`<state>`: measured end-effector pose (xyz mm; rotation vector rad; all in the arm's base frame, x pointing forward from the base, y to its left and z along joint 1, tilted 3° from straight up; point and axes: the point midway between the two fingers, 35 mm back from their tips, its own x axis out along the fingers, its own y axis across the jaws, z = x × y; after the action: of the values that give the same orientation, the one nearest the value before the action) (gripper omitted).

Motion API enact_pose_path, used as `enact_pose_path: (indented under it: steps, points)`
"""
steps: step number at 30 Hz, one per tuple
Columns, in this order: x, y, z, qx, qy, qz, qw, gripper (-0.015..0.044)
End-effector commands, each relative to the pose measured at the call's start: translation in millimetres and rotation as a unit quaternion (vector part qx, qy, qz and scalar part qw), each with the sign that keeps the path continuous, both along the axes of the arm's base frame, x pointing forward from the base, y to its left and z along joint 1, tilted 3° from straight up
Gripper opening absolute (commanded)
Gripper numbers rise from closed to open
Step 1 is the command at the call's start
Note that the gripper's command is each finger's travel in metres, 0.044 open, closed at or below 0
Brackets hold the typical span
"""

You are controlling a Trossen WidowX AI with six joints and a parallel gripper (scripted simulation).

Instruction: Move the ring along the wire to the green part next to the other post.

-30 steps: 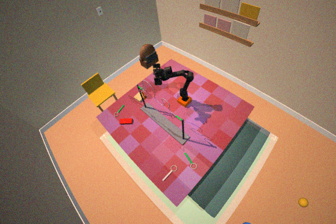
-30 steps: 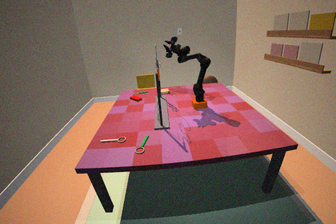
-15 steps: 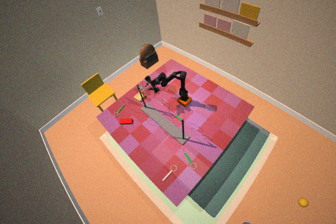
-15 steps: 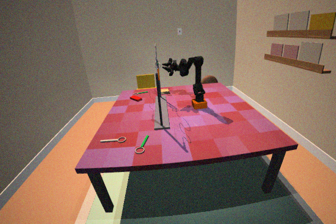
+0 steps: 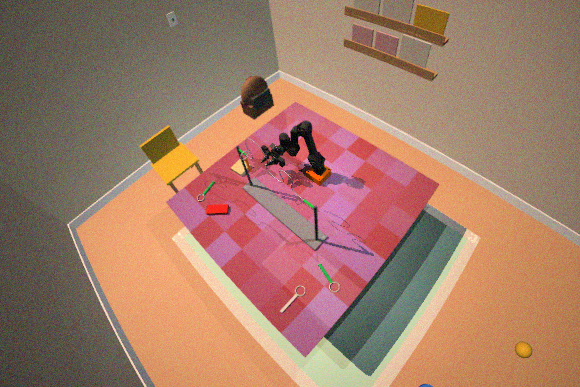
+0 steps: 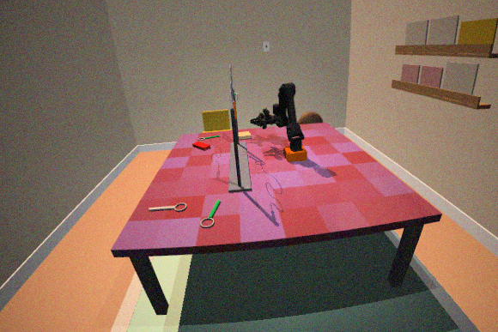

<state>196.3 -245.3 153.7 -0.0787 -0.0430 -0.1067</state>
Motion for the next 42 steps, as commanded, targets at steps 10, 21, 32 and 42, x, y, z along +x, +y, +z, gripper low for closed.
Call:
enact_pose_path:
  steps: [10,21,32,42]
  points:
    - [42.9,-4.9,45.8,0.011,-0.001,0.001,1.000,0.0160]
    - [54.1,-6.2,51.0,0.010,-0.002,0.001,1.000,0.0160]
    - [70.5,-9.3,52.7,0.010,-0.003,0.001,1.000,0.0160]
    - [86.0,-11.2,53.9,0.010,-0.003,0.001,1.000,0.0160]
